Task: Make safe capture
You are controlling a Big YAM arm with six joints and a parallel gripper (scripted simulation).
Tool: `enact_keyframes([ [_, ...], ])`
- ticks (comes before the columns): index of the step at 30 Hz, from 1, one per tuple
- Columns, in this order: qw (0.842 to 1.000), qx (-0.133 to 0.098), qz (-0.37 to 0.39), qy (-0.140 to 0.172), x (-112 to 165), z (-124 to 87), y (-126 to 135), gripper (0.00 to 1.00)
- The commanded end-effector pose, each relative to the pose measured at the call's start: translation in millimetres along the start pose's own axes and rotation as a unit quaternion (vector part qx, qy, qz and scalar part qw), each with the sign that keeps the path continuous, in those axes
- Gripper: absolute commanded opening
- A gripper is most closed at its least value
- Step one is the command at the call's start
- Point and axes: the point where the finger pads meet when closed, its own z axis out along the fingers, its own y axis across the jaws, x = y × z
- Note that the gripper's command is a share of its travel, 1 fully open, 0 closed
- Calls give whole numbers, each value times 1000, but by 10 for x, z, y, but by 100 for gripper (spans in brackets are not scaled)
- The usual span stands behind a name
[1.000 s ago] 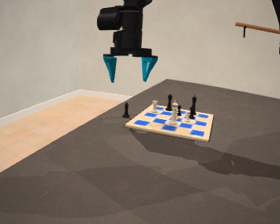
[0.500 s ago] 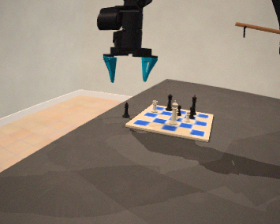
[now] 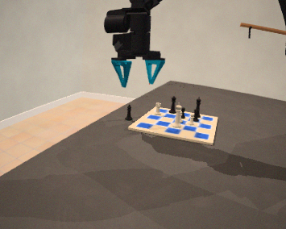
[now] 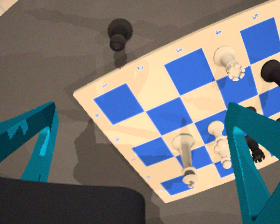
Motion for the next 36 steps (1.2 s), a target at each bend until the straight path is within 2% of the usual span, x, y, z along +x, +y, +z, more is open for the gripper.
enact_keyframes([
  [1, 990, -18, -135, -30, -184, -217, -119, 100],
  [2, 987, -16, -159, -29, -179, -213, -156, 100],
  [4, 987, -16, -159, -29, -179, -213, -156, 100],
  [5, 976, -16, -215, -32, -174, -208, -195, 100],
  [8, 959, -7, -282, -26, -154, -193, -314, 100],
  [12, 928, 1, -372, -19, -122, -173, -469, 100],
  [19, 856, 10, -517, -9, -67, -145, -680, 100],
  [21, 856, 10, -517, -9, -67, -145, -680, 100],
  [22, 825, 11, -566, -9, -61, -142, -701, 100],
  [27, 753, 10, -658, -13, -42, -134, -763, 100],
  [31, 689, 7, -724, -29, -38, -132, -774, 100],
  [32, 678, 6, -734, -34, -38, -132, -774, 100],
  [33, 678, 6, -734, -34, -38, -132, -774, 35],
  [36, 679, 12, -732, -51, -197, -242, -704, 35],
])
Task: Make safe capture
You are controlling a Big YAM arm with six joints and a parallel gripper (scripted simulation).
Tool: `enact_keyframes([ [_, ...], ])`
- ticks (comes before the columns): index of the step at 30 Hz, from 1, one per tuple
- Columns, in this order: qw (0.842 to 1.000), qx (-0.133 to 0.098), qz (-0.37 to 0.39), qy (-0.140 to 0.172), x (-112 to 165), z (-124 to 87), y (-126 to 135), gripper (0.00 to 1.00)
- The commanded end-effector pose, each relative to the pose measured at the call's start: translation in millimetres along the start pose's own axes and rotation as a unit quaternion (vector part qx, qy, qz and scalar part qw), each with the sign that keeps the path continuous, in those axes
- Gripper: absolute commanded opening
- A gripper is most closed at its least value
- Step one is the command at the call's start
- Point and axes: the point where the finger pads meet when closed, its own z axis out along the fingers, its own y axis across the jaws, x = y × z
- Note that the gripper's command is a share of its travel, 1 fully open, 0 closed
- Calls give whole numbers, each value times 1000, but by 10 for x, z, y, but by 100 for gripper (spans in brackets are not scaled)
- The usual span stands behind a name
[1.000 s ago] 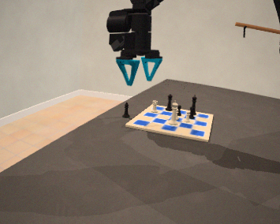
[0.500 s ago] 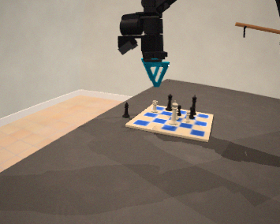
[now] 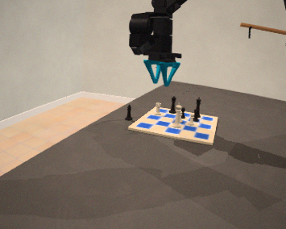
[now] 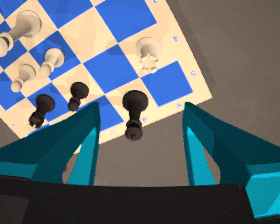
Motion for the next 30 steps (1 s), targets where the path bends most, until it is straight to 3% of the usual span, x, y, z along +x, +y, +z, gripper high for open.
enact_keyframes([
  [1, 998, 43, -42, -26, -64, -275, -311, 35],
  [6, 999, 27, -43, -19, -36, -146, -236, 35],
  [30, 999, 27, -41, -19, -33, -146, -237, 35],
])
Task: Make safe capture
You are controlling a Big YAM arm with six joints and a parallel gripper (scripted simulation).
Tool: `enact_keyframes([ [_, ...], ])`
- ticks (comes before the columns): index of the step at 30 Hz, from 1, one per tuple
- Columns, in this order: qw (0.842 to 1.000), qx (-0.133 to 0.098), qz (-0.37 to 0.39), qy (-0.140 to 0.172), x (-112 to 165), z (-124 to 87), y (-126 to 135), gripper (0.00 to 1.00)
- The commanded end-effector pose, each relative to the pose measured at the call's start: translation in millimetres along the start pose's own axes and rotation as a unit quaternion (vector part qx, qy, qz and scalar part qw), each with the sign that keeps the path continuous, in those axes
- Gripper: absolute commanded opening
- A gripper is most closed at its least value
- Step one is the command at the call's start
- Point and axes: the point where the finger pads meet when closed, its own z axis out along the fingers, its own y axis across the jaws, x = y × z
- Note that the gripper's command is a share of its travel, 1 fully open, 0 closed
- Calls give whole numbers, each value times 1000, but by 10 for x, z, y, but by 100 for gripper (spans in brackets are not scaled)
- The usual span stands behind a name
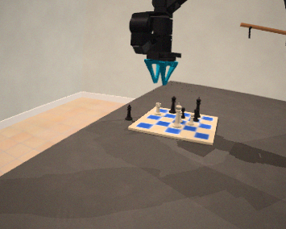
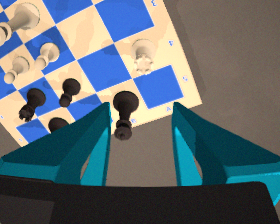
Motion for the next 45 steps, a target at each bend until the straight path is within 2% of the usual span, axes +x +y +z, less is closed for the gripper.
enact_keyframes([
  [1, 1000, 23, 5, -10, -7, -123, -207, 35],
  [7, 1000, 22, 5, -9, -6, -101, -202, 35],
  [16, 1000, 6, 3, -3, 36, 66, -77, 35],
  [23, 1000, 7, 3, -3, 36, 119, -79, 35],
  [24, 1000, 13, 3, -5, 12, 94, -148, 35],
  [27, 1000, 6, 3, -3, 39, 179, -72, 35],
  [35, 1000, 11, 3, -4, 23, 280, -123, 35],
  [40, 1000, 5, 3, -2, 45, 358, -65, 35],
  [41, 1000, 20, 4, -8, -14, 287, -230, 35],
  [45, 1000, 14, 3, -6, 10, 380, -164, 35],
])
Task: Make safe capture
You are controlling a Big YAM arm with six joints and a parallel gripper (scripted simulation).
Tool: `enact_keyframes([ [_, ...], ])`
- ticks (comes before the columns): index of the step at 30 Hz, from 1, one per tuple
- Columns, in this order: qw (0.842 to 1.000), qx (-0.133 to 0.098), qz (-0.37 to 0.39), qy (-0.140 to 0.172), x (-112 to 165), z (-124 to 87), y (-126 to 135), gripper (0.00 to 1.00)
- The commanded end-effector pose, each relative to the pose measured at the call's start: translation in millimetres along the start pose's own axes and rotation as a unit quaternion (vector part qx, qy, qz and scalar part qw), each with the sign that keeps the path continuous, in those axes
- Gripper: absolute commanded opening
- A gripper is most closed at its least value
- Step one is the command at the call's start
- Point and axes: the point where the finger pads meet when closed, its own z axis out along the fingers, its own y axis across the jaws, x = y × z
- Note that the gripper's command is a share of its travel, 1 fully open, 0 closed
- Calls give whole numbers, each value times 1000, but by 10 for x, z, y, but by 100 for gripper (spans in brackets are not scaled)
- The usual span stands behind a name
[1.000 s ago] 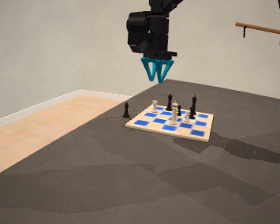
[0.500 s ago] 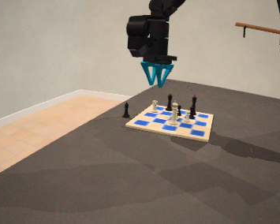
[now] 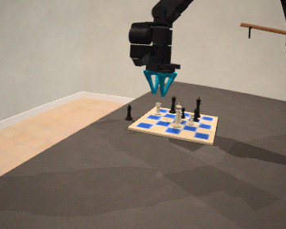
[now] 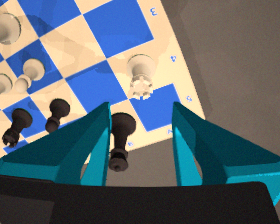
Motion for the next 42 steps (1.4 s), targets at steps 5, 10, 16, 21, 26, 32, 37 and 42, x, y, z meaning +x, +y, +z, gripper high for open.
enact_keyframes([
  [5, 1000, 5, 3, -2, 36, 130, -79, 35],
  [10, 1000, 6, 3, -2, 32, 161, -93, 35],
  [16, 1000, 4, 3, -2, 38, 186, -75, 35],
  [21, 1000, 4, 3, -1, 41, 195, -69, 35],
  [26, 1000, 5, 3, -2, 36, 187, -84, 35],
  [32, 1000, 5, 3, -2, 36, 187, -84, 35],
  [37, 1000, 5, 3, -2, 36, 187, -84, 35],
  [42, 1000, 5, 3, -2, 36, 187, -84, 35],
])
